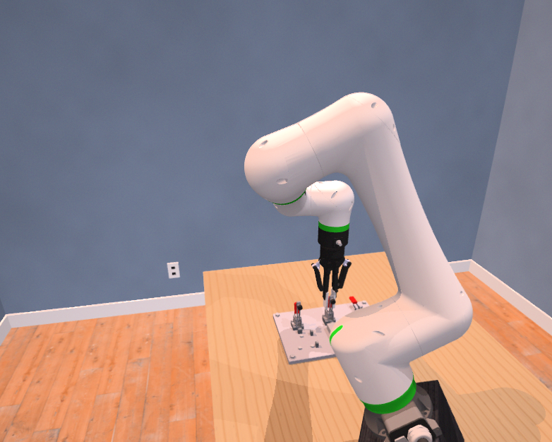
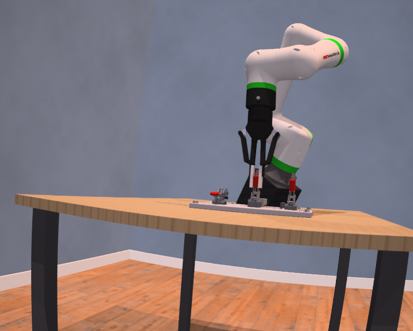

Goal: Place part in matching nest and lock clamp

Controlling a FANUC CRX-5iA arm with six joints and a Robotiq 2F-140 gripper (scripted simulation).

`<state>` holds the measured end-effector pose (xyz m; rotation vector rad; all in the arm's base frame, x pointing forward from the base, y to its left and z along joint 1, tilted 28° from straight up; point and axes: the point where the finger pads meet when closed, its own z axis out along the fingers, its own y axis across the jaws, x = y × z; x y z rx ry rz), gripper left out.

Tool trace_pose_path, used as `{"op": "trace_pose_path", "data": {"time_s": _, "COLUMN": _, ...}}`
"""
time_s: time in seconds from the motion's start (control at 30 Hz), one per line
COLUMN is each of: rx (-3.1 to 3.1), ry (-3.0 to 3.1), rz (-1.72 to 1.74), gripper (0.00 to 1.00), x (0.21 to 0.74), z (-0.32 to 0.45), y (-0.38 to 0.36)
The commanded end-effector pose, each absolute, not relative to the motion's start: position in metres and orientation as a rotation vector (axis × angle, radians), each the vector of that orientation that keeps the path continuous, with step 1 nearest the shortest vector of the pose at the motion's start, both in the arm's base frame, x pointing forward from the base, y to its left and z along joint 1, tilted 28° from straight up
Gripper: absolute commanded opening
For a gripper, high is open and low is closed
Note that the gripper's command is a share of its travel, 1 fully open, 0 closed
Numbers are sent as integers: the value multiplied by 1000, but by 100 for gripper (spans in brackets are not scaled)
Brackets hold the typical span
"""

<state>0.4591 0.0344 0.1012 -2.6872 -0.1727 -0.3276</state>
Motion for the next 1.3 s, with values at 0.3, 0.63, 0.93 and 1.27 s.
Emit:
{"op": "trace_pose_path", "data": {"time_s": 0.3, "rx": -2687, "ry": -172, "rz": -328, "gripper": 0, "x": 459, "z": 101, "y": 34}}
{"op": "trace_pose_path", "data": {"time_s": 0.63, "rx": -2687, "ry": -172, "rz": -328, "gripper": 0, "x": 459, "z": 101, "y": 34}}
{"op": "trace_pose_path", "data": {"time_s": 0.93, "rx": -2687, "ry": -172, "rz": -328, "gripper": 0, "x": 461, "z": 102, "y": 34}}
{"op": "trace_pose_path", "data": {"time_s": 1.27, "rx": -2687, "ry": -172, "rz": -328, "gripper": 0, "x": 464, "z": 103, "y": 35}}
